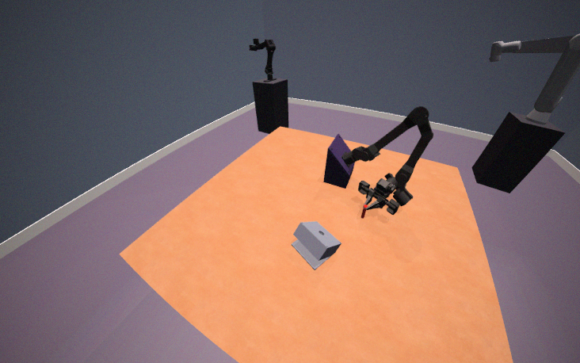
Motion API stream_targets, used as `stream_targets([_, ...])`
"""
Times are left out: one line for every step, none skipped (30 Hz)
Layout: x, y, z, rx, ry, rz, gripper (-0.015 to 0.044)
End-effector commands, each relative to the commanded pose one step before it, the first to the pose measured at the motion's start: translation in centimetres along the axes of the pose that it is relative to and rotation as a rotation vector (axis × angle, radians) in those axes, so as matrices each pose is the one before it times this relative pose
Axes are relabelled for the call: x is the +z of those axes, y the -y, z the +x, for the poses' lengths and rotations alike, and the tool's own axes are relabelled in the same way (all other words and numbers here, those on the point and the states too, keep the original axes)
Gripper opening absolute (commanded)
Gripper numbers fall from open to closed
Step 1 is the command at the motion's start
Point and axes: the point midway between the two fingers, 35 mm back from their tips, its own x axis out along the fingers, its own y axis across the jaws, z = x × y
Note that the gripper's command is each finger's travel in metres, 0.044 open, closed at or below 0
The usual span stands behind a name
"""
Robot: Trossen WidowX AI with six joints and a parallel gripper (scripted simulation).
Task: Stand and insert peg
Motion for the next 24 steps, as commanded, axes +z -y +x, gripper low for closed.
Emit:
stream_targets([-0.237, 0.007, -0.104, -0.00014, -0.00079, -0.0001, 0.0049])
stream_targets([-0.004, 0.001, -0.013, 0.00010, 0.00123, 0.0001, 0.0049])
stream_targets([-0.005, 0.001, -0.013, 0.00009, 0.00121, 0.0001, 0.0049])
stream_targets([-0.004, 0.001, -0.013, 0.00011, 0.00123, 0.0001, 0.0049])
stream_targets([-0.005, 0.001, -0.012, 0.00009, 0.00118, 0.0001, 0.0049])
stream_targets([-0.005, 0.001, -0.012, 0.00007, 0.00115, 0.0001, 0.0049])
stream_targets([-0.006, 0.001, -0.012, 0.00007, 0.00113, 0.0001, 0.0049])
stream_targets([-0.006, 0.001, -0.012, 0.00008, 0.00112, 0.0001, 0.0049])
stream_targets([-0.006, 0.001, -0.012, 0.00007, 0.00112, 0.0001, 0.0049])
stream_targets([-0.006, 0.002, -0.012, 0.00006, 0.00111, 0.0001, 0.0049])
stream_targets([-0.006, 0.001, -0.012, 0.00010, 0.00112, 0.0002, 0.0049])
stream_targets([-0.006, 0.001, -0.012, 0.00008, 0.00111, 0.0001, 0.0049])
stream_targets([-0.006, 0.001, -0.012, 0.00008, 0.00110, 0.0001, 0.0049])
stream_targets([-0.006, 0.001, -0.012, 0.00008, 0.00110, 0.0001, 0.0049])
stream_targets([-0.006, 0.001, -0.012, 0.00009, 0.00110, 0.0001, 0.0049])
stream_targets([-0.006, 0.001, -0.012, 0.00009, 0.00109, 0.0001, 0.0049])
stream_targets([-0.006, 0.001, -0.012, 0.00009, 0.00110, 0.0001, 0.0049])
stream_targets([-0.006, 0.001, -0.012, 0.00008, 0.00109, 0.0001, 0.0049])
stream_targets([-0.006, 0.001, -0.012, 0.00010, 0.00109, 0.0001, 0.0049])
stream_targets([-0.006, 0.001, -0.012, 0.00010, 0.00109, 0.0001, 0.0049])
stream_targets([-0.006, 0.001, -0.012, 0.00010, 0.00109, 0.0001, 0.0049])
stream_targets([-0.006, 0.001, -0.012, 0.00010, 0.00109, 0.0001, 0.0049])
stream_targets([-0.006, 0.001, -0.012, 0.00010, 0.00109, 0.0001, 0.0049])
stream_targets([-0.006, 0.001, -0.012, 0.00011, 0.00108, 0.0001, 0.0049])
